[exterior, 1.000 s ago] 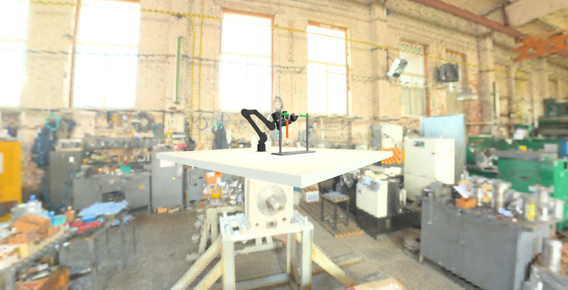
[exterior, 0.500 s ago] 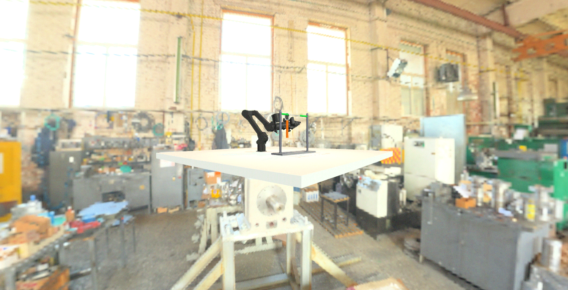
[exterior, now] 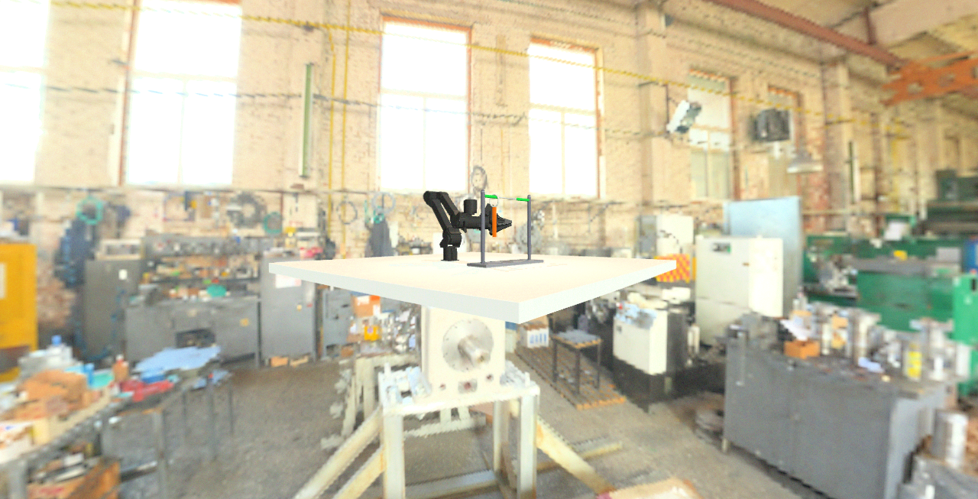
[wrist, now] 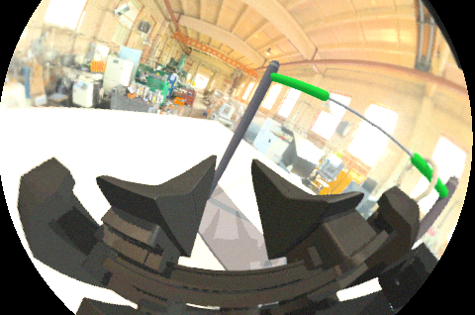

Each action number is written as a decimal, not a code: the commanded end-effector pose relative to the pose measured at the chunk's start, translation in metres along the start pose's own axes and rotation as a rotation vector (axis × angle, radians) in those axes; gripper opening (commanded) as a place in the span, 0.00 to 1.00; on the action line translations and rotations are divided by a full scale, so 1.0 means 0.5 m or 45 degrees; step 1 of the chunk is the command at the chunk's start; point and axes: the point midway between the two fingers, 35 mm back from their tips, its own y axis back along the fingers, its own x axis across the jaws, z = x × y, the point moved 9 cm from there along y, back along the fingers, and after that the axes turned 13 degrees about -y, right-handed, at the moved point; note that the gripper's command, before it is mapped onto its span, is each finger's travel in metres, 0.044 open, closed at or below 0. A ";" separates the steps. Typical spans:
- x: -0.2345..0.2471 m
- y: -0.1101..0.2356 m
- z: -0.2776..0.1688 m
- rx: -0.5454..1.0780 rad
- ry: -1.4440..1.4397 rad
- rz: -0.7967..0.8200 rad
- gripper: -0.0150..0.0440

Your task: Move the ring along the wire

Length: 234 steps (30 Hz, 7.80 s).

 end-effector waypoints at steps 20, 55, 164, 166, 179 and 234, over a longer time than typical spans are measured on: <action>-0.088 0.176 -0.106 0.204 -0.127 -0.404 0.53; -0.101 0.155 -0.065 0.208 -0.424 -0.928 0.53; -0.193 0.031 -0.076 0.129 -0.478 -1.012 0.00; -0.194 0.031 -0.072 0.129 -0.477 -1.013 0.00; -0.196 0.031 -0.047 0.130 -0.475 -1.016 0.00; -0.156 -0.011 -0.041 0.130 -0.487 -1.010 0.00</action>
